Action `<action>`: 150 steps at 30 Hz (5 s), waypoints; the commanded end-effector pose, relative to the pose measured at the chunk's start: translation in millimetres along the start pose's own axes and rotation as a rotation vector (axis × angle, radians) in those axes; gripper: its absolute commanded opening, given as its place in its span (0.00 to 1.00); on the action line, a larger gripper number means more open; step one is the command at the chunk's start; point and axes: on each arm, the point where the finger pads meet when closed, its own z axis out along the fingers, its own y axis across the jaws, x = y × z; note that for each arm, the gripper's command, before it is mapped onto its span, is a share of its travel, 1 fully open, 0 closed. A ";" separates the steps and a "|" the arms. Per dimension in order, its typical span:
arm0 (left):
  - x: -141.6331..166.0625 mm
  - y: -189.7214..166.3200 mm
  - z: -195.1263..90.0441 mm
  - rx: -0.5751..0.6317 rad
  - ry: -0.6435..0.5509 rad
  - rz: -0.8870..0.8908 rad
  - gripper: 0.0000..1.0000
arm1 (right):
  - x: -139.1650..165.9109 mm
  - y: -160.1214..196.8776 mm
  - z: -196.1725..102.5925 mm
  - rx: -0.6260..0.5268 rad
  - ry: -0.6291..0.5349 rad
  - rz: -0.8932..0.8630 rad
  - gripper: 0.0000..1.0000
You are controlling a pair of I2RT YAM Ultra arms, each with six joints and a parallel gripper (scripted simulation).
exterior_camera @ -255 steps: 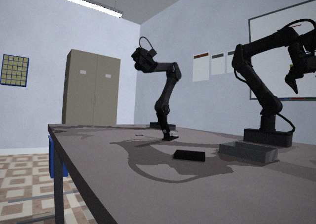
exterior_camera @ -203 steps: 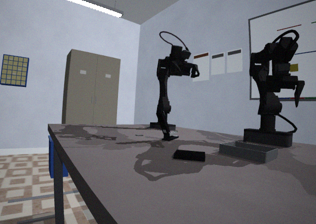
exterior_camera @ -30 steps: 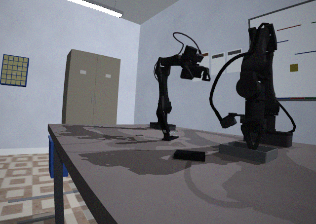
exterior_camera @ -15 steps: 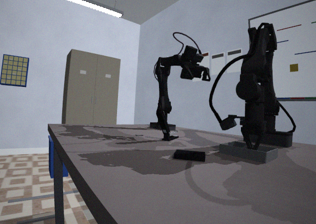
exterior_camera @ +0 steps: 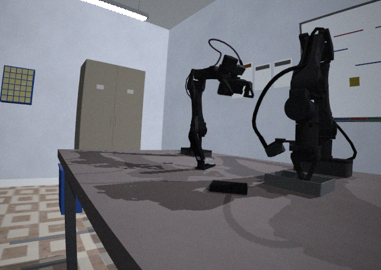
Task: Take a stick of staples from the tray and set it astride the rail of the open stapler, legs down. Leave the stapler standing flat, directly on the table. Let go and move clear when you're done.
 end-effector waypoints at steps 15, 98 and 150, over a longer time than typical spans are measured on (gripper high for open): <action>1.6 4.1 -60.6 -0.017 -0.017 -0.001 0.06 | -7.4 -1.4 -4.6 0.006 -0.012 0.009 1.00; -358.9 -79.5 -75.2 -0.034 -0.008 -0.028 0.06 | 230.1 -58.0 -233.3 0.221 0.004 0.150 1.00; -359.1 -73.5 -78.6 0.046 -0.025 -1.838 0.06 | 230.1 -58.0 -233.3 0.221 0.004 0.150 1.00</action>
